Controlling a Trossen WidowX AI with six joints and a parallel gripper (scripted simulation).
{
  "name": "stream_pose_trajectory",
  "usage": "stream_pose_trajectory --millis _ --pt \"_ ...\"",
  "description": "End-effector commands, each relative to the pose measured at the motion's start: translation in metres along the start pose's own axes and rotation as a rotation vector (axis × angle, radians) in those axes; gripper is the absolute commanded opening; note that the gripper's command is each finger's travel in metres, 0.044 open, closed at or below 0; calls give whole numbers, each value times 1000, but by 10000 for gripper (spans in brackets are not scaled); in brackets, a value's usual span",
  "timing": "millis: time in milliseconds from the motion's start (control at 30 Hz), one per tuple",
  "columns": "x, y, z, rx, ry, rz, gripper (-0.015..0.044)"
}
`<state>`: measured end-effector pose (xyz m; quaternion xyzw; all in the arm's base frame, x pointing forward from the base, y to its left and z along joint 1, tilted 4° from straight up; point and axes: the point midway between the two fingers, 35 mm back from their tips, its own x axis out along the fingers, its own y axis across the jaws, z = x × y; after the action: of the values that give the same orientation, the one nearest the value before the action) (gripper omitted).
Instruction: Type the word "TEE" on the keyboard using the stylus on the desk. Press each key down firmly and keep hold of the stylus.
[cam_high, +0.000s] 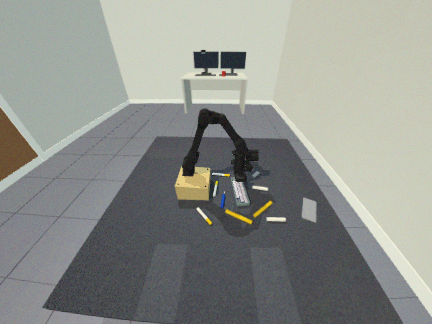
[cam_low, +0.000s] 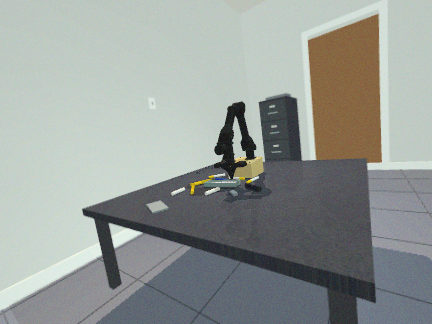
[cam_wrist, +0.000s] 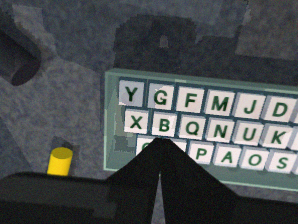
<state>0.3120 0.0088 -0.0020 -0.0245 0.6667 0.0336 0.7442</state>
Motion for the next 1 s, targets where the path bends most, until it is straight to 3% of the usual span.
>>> stream_pose_trajectory --millis 0,167,367,733,867,967 --pt "-1 1 2 -7 7 5 0" --pt "-1 -1 2 -7 7 5 0" --pt "-1 -67 3 -8 7 -1 0" --pt "-1 -72 3 -7 7 -2 0" --pt "-1 -127 4 -8 7 -7 0" --pt "-2 -139 3 -8 7 -8 0"
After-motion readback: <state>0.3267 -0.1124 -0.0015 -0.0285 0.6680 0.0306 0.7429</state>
